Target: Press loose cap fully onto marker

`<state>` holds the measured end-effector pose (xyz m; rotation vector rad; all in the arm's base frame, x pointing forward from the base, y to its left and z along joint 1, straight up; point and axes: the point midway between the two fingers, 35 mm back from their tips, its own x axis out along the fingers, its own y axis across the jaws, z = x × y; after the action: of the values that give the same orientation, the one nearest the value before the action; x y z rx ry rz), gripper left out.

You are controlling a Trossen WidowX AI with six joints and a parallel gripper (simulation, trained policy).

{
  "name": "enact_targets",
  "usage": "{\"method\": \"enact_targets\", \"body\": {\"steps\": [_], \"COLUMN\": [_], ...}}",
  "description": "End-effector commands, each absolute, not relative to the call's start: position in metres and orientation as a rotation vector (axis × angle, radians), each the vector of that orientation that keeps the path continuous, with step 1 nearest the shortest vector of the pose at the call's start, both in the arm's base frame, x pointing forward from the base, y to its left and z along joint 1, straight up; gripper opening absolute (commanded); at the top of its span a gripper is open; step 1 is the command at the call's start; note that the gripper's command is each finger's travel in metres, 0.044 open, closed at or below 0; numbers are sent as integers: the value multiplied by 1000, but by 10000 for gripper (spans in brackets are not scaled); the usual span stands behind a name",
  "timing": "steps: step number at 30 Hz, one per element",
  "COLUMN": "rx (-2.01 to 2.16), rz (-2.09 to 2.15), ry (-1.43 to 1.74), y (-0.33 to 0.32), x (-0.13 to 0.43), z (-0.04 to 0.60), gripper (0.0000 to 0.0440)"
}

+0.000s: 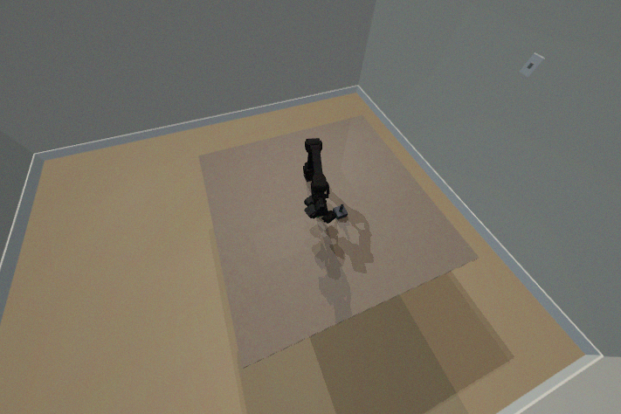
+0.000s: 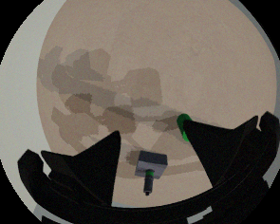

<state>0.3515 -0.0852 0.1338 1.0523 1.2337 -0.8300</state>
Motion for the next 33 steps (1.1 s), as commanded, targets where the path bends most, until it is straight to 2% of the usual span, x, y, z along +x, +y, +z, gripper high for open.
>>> {"method": "enact_targets", "body": {"steps": [1, 33], "rx": [1038, 889], "rz": [-854, -921], "ry": [1263, 1525], "y": [-84, -72], "x": [344, 298], "z": [130, 94], "gripper": [337, 320]}}
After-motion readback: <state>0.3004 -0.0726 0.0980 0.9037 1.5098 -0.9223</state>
